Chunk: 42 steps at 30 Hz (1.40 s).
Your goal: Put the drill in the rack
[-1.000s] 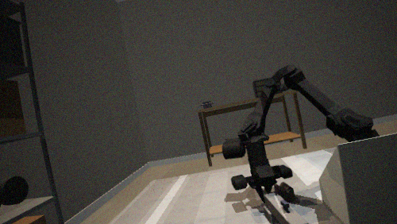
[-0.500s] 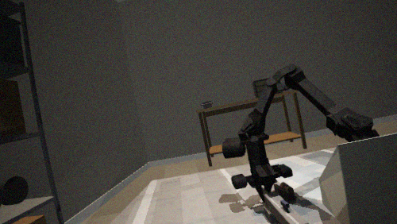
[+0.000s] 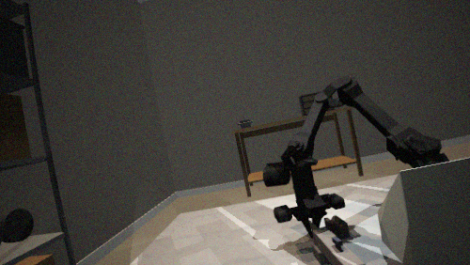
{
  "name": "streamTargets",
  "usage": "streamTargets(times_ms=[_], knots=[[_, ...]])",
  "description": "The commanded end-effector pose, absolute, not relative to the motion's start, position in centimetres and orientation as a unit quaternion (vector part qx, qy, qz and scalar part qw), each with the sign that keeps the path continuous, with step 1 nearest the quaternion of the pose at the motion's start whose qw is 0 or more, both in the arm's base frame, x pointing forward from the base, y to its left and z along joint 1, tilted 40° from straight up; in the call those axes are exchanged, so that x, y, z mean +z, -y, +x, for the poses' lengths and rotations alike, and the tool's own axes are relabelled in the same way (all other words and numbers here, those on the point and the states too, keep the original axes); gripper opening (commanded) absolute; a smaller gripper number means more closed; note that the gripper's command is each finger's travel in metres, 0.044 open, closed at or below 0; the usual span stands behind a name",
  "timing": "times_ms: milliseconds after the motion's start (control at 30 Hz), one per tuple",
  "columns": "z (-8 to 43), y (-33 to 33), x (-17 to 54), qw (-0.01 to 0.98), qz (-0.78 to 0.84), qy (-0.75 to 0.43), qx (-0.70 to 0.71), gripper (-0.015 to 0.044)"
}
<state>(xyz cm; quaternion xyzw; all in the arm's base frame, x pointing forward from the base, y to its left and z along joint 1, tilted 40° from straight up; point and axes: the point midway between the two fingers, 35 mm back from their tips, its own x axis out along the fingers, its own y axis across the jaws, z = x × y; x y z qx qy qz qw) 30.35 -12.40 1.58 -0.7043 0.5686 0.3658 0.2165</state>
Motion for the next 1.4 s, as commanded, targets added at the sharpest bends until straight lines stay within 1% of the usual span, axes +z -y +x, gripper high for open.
streamTargets(times_ms=[0, 1367], knots=[[30.8, 12.7, 2.2, 0.217, -0.706, -0.567, 0.363, 0.0000], [32.1, 16.1, 5.7, 0.217, -0.707, -0.568, 0.362, 0.0000]])
